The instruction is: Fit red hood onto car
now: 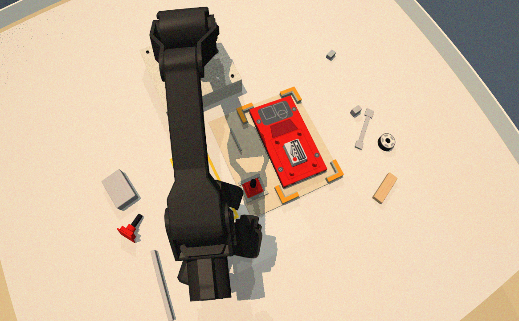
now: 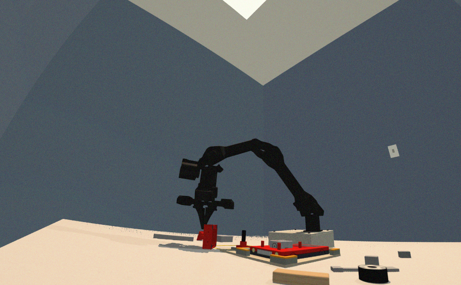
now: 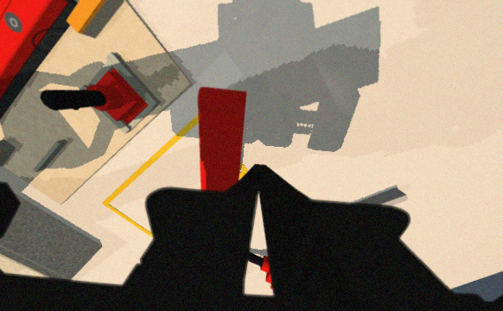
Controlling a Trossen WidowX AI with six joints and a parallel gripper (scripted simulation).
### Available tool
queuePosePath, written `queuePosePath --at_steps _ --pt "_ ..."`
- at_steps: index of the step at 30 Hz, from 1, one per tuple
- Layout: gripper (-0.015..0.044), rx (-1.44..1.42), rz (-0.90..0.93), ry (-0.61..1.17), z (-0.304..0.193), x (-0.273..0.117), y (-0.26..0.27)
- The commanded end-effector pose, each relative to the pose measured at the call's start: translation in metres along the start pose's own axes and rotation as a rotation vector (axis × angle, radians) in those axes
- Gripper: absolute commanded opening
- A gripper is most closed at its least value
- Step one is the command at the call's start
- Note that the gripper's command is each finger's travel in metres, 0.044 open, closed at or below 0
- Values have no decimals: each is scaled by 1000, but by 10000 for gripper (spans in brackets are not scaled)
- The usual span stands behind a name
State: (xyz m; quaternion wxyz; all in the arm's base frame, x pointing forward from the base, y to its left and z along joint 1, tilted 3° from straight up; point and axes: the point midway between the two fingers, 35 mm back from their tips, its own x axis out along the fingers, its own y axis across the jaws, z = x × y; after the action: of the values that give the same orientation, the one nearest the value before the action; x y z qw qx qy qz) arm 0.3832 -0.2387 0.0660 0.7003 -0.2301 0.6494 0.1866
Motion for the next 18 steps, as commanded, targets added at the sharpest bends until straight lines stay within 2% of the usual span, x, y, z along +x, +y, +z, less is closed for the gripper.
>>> queuePosePath --at_steps 1,18 --pt "0 4 1 -1 0 0 3" --pt "0 4 2 -1 0 0 9"
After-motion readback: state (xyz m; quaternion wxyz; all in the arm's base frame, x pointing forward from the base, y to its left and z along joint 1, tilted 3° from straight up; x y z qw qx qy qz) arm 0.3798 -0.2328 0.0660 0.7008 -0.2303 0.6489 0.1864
